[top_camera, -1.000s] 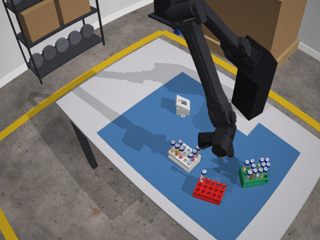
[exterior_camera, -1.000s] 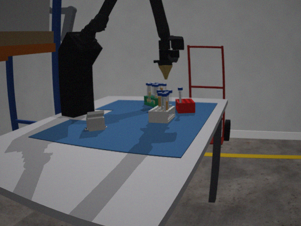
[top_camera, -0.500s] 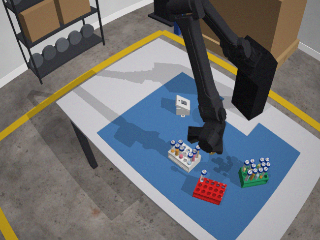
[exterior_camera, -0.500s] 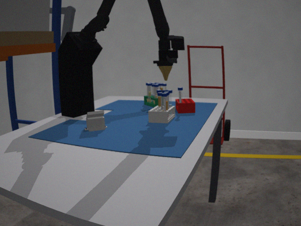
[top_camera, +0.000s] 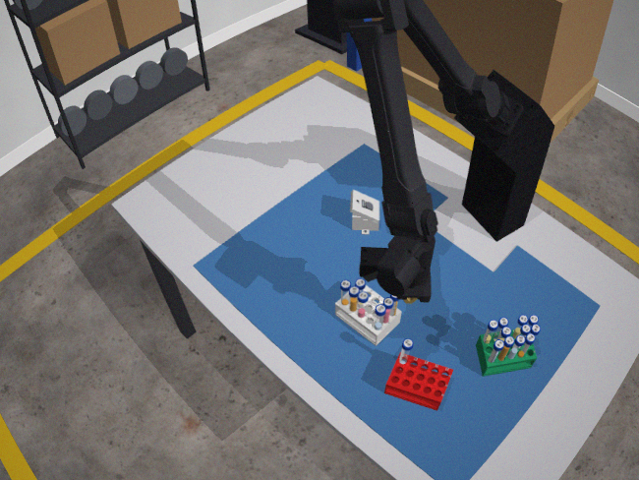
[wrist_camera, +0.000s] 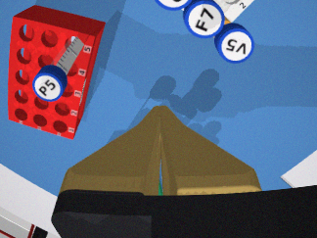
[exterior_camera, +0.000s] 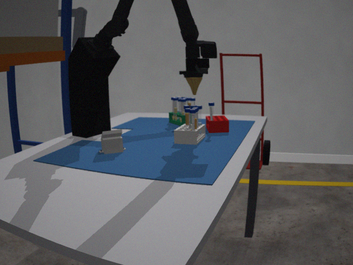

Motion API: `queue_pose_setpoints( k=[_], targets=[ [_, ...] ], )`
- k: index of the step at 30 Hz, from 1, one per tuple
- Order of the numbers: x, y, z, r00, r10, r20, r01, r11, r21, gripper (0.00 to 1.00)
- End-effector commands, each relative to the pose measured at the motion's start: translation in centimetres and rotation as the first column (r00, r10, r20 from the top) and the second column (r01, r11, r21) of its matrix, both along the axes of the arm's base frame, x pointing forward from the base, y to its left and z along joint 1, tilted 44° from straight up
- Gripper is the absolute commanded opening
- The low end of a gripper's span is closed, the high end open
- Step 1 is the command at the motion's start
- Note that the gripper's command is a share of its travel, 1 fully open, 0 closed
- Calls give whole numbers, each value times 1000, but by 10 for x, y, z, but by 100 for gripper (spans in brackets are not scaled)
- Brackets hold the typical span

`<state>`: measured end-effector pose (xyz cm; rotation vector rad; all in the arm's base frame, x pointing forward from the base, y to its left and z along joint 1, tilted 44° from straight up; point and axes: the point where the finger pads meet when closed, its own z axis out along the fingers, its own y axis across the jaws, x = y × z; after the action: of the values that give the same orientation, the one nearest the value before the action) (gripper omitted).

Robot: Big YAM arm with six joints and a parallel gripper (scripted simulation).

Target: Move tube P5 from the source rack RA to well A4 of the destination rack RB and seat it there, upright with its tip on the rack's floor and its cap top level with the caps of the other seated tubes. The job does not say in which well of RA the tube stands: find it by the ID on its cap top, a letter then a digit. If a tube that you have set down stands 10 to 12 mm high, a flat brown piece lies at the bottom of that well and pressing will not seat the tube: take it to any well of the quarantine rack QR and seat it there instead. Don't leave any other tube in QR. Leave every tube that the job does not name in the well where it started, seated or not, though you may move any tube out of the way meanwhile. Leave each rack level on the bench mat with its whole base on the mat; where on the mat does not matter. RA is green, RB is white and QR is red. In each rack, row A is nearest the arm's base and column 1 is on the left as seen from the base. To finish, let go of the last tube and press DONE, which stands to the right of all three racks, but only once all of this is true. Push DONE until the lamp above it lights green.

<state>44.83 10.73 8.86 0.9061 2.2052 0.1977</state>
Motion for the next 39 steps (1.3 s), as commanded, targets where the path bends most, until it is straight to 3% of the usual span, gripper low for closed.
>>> queue_pose_setpoints(
  k=[1, 17, 39],
  targets=[
    [-1, 9, 4, 999, 33, 5, -32, 999, -8, 0],
    [5, -62, 26, 1000, 5, 14, -5, 1000, -7, 0],
    [4, -127, 37, 1000, 5, 17, -5, 1000, -10, 0]
  ],
)
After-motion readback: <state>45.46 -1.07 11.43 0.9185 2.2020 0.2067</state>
